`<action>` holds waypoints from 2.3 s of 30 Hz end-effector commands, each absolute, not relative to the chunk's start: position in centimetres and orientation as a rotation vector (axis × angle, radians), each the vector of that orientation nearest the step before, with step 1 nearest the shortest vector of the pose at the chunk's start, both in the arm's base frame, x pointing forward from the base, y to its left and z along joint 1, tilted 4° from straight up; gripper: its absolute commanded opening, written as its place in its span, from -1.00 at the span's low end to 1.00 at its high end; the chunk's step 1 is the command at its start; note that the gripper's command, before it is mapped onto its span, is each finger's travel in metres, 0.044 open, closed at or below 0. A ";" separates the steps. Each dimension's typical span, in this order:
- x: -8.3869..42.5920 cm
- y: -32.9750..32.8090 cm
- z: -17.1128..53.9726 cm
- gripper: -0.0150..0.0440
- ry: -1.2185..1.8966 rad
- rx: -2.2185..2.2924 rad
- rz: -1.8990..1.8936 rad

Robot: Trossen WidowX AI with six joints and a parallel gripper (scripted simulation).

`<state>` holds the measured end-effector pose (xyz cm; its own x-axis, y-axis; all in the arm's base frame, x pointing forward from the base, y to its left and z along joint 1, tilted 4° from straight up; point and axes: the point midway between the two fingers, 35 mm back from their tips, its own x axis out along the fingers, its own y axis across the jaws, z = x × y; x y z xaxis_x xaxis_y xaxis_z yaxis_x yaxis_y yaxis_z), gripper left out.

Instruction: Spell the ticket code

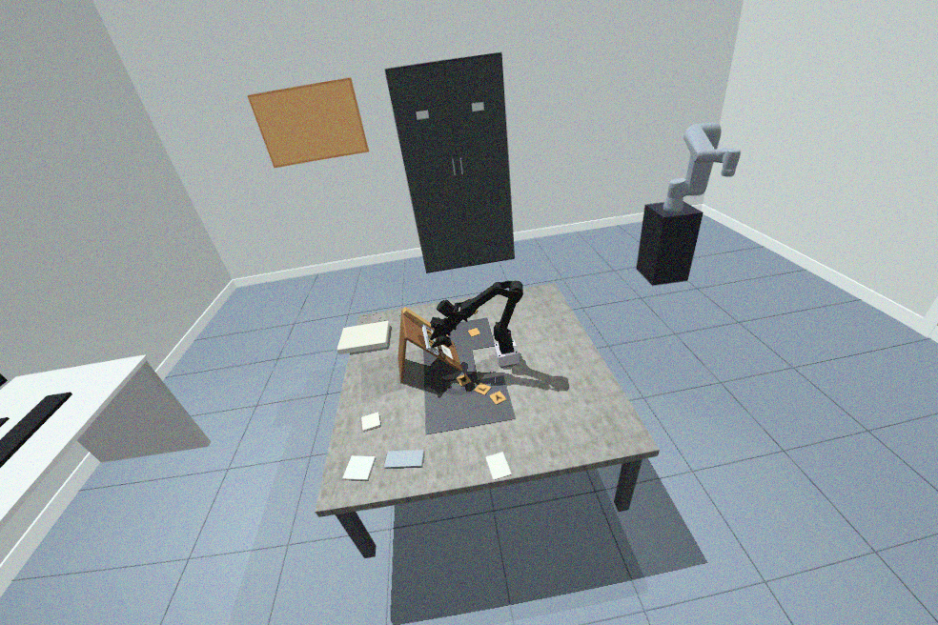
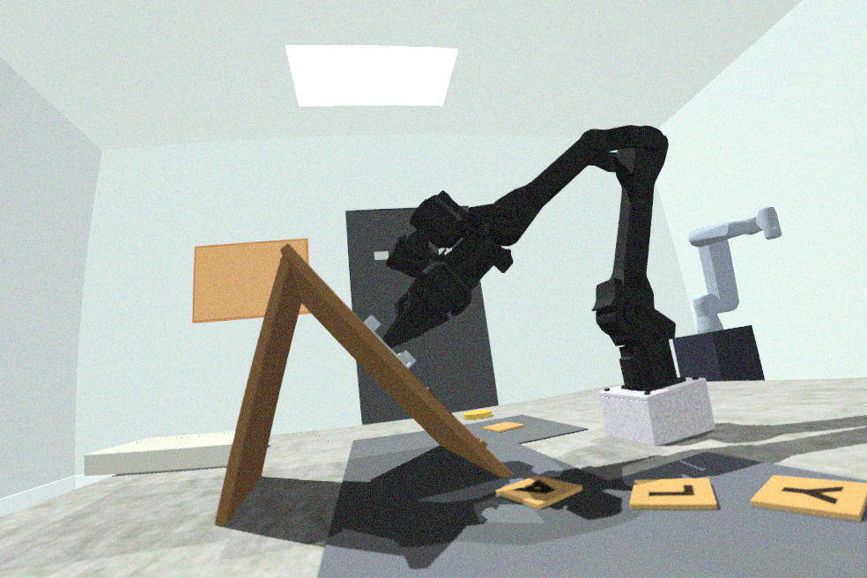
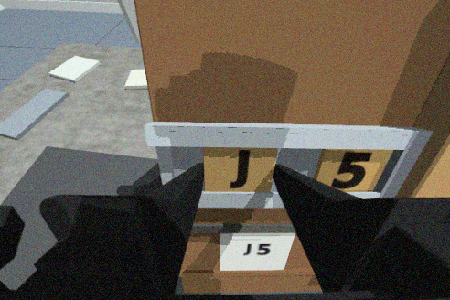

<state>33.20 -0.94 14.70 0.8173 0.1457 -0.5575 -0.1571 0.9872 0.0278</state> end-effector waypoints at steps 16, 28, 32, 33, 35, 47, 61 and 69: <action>33.4 -2.0 14.8 -0.49 0.590 -0.023 0.164; 33.5 -2.6 14.8 -0.49 0.590 -0.024 0.164; 33.6 -2.9 14.8 -0.49 0.590 -0.024 0.164; 33.6 -2.9 14.8 -0.49 0.590 -0.024 0.163; 33.6 -3.0 14.8 -0.49 0.590 -0.024 0.163; 33.7 -3.7 14.8 -0.49 0.590 -0.025 0.163; 33.2 -3.7 15.0 0.51 0.591 -0.025 0.163; 32.4 -3.8 15.5 0.51 0.591 -0.025 0.163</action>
